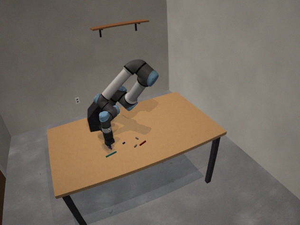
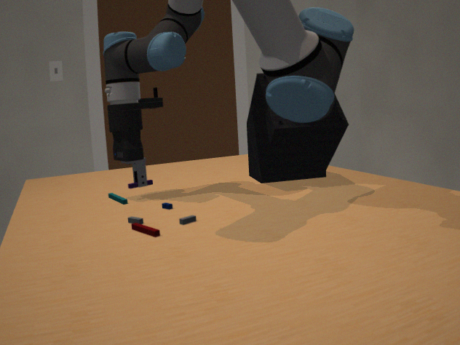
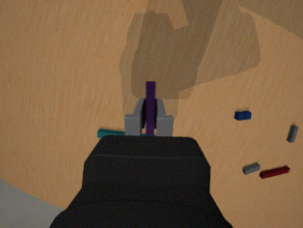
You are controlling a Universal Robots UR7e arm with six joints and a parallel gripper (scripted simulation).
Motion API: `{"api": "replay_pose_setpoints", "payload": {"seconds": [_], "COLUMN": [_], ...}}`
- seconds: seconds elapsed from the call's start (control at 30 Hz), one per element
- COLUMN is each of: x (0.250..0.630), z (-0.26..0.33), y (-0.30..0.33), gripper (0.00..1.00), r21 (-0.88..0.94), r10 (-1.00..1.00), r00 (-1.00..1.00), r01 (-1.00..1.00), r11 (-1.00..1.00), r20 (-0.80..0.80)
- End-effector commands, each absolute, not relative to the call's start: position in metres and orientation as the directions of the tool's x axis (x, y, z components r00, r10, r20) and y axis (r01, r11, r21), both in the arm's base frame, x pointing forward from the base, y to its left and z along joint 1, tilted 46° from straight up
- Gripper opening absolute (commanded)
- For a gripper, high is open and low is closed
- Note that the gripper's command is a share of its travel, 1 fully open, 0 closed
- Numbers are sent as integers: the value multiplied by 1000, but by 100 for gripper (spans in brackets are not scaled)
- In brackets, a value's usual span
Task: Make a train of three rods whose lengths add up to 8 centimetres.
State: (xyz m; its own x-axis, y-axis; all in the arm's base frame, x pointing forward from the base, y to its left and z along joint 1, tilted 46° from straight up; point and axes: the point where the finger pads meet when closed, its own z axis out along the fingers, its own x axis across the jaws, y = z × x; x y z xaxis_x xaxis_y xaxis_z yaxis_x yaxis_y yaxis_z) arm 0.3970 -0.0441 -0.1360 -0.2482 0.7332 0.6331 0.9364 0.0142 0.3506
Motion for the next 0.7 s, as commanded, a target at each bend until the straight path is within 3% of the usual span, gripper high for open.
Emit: {"api": "replay_pose_setpoints", "payload": {"seconds": [0.0, 0.67], "x": [391, 380], "z": [-117, -86], "y": [-63, -93], "gripper": [24, 24], "r21": [352, 352], "r10": [735, 735], "r00": [-248, -248], "r01": [936, 936], "r11": [14, 14], "r20": [631, 631]}}
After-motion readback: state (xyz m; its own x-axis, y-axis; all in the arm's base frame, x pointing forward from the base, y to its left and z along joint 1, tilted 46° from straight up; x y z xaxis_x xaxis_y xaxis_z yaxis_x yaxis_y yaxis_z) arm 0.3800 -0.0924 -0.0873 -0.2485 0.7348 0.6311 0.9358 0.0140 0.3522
